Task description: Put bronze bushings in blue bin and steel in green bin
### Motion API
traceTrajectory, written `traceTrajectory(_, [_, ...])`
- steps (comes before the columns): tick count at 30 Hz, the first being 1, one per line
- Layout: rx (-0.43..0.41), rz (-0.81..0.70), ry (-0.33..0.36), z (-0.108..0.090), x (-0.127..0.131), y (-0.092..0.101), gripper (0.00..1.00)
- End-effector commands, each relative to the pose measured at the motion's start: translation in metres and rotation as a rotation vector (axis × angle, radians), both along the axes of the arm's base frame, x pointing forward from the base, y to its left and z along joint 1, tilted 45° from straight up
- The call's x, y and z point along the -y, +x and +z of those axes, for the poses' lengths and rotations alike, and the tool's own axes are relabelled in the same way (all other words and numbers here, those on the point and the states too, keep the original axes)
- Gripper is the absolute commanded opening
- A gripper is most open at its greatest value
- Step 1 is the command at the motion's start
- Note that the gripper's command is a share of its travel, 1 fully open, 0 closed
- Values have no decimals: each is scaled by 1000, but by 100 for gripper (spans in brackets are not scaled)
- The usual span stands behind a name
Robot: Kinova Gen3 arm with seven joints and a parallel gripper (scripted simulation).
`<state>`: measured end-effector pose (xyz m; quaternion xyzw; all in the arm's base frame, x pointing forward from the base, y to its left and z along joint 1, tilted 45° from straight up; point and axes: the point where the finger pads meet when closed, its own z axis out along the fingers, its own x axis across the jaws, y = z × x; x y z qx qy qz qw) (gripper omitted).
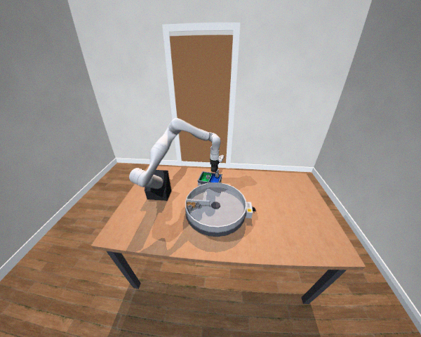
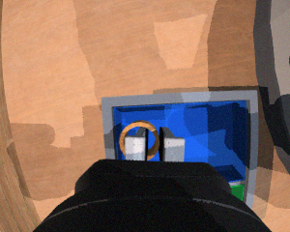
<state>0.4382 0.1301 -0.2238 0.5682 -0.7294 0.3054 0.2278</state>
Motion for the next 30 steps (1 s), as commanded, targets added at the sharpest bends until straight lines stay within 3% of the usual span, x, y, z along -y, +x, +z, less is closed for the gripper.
traceTrajectory(1, [1, 0, 0, 0, 0, 0, 0])
traceTrajectory(30, [1, 0, 0, -9, 9, 1, 0])
